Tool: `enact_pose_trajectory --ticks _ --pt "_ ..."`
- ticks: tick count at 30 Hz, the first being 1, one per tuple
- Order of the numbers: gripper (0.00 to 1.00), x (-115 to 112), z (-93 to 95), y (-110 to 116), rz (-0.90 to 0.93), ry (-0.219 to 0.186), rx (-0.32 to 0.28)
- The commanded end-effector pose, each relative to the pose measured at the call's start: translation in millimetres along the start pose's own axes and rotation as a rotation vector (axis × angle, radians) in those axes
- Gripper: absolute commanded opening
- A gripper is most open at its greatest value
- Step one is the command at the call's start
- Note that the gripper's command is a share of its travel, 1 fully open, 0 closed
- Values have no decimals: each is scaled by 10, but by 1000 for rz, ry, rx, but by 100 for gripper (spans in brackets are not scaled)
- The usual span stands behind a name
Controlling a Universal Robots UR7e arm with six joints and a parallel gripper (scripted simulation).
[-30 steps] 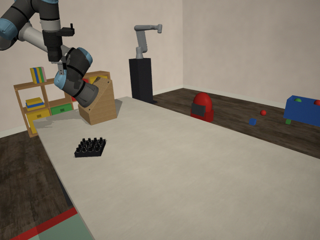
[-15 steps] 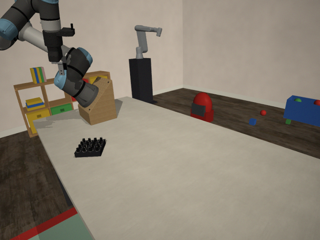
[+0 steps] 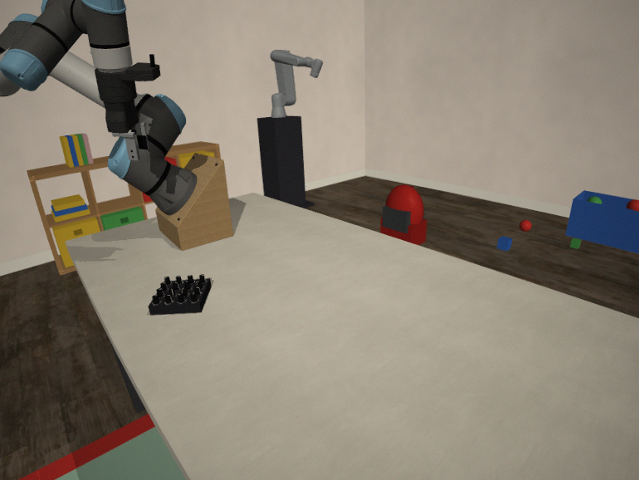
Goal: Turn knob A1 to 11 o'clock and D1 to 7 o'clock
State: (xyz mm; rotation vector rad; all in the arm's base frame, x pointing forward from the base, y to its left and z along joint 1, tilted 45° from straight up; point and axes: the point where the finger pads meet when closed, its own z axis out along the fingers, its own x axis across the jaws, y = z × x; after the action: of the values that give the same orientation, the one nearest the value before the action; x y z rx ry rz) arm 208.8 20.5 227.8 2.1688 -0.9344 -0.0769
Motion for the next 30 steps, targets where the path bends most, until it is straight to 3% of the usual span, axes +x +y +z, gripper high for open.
enact_pose_trajectory --ticks 1,6,9,18,30 --pt "100 255 101 -336 135 14 34" --pt "100 487 209 -602 268 25 66" --pt "100 490 210 -605 269 25 67" --pt "100 930 464 -1028 537 44 128" --pt "100 1310 747 -1302 800 60 185"
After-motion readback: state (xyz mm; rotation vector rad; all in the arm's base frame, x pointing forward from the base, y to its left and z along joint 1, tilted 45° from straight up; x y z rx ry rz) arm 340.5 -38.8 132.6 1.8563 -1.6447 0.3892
